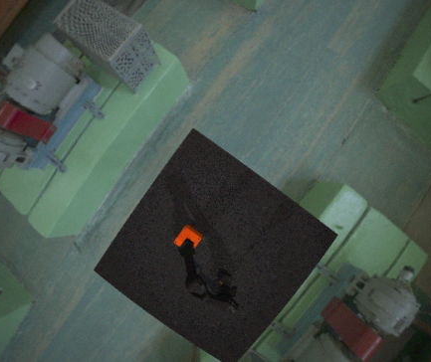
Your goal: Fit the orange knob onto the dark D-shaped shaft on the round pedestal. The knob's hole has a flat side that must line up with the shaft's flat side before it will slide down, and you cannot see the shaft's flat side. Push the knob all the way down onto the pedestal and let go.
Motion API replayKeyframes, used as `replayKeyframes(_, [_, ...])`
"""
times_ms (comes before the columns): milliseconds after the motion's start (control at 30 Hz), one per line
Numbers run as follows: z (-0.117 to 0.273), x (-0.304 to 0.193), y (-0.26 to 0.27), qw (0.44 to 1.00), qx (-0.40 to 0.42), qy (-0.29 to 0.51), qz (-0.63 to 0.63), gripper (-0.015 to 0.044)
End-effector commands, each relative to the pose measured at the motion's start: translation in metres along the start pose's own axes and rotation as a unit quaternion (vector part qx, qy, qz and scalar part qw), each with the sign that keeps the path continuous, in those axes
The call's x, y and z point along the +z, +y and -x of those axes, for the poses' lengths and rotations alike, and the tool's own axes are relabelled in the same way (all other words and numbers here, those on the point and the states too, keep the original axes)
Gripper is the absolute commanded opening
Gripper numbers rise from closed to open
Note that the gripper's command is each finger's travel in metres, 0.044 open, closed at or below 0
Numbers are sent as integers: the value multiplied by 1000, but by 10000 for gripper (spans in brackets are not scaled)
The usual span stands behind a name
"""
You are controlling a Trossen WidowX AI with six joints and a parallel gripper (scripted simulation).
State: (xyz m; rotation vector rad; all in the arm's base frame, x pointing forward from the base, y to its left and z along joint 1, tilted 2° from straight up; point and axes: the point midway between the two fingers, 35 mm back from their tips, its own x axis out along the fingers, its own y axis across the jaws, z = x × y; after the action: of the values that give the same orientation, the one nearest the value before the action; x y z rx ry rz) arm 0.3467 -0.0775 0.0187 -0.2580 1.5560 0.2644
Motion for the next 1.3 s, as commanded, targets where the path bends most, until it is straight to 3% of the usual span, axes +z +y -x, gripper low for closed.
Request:
replayKeyframes(0, [4, 2, -1, 1000, -3, -3, 26, 0])
replayKeyframes(167, [5, 3, -2, 995, -3, -3, 104, 0])
replayKeyframes(1067, [4, 3, -2, 994, -3, -3, 108, 0])
replayKeyframes(1267, [5, 0, -1, 979, -3, -2, 202, 0])
